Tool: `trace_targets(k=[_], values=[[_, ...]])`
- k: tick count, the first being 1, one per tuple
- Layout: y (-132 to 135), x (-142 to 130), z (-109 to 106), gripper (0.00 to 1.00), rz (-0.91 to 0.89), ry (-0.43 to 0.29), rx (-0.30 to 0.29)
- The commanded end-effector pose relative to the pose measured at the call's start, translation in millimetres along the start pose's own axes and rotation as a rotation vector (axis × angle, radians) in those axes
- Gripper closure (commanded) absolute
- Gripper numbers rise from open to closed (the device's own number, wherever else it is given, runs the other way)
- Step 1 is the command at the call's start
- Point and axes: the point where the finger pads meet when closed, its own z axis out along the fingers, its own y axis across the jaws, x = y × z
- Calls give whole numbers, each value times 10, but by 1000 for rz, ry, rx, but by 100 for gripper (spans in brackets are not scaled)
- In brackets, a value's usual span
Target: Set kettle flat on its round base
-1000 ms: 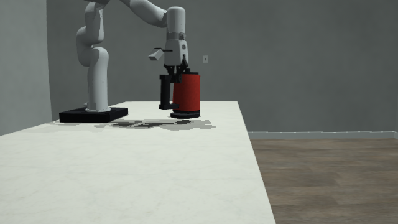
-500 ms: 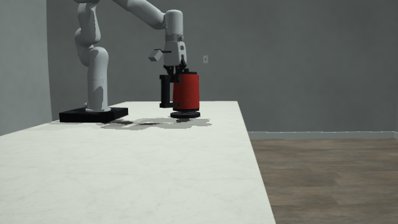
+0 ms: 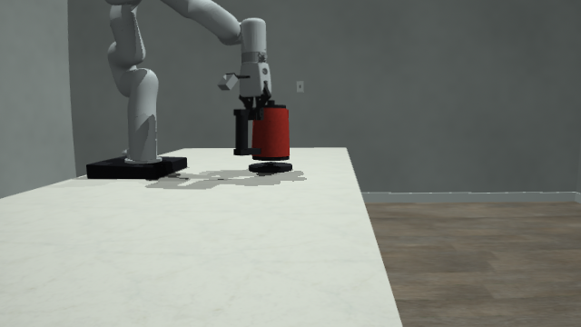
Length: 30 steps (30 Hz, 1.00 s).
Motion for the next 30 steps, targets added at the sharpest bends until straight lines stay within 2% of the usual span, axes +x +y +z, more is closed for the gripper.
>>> trace_targets(k=[1, 9, 30], values=[[86, -94, -16, 100, -1, -2, 4], [254, -244, -17, 100, -1, -3, 4], [471, -437, -20, 100, -1, -2, 4]])
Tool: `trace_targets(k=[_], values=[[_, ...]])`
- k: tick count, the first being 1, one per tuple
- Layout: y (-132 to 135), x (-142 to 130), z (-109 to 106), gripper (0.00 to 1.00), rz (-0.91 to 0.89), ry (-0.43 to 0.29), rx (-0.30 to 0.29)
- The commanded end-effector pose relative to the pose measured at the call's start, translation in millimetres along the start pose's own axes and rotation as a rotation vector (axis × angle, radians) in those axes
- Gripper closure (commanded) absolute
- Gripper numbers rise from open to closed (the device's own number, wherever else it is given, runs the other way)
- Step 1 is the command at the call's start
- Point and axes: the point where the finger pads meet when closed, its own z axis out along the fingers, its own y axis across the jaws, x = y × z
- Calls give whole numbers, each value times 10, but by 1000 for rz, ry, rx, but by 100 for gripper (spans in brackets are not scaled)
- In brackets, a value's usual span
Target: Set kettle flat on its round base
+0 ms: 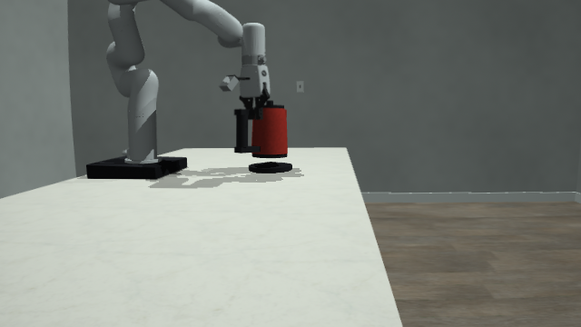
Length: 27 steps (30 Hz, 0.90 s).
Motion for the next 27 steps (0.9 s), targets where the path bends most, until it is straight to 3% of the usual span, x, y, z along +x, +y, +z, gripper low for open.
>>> trace_targets(k=[1, 27], values=[[12, -30, -15, 100, 0, -3, 3], [49, -64, -16, 100, 0, -3, 3]])
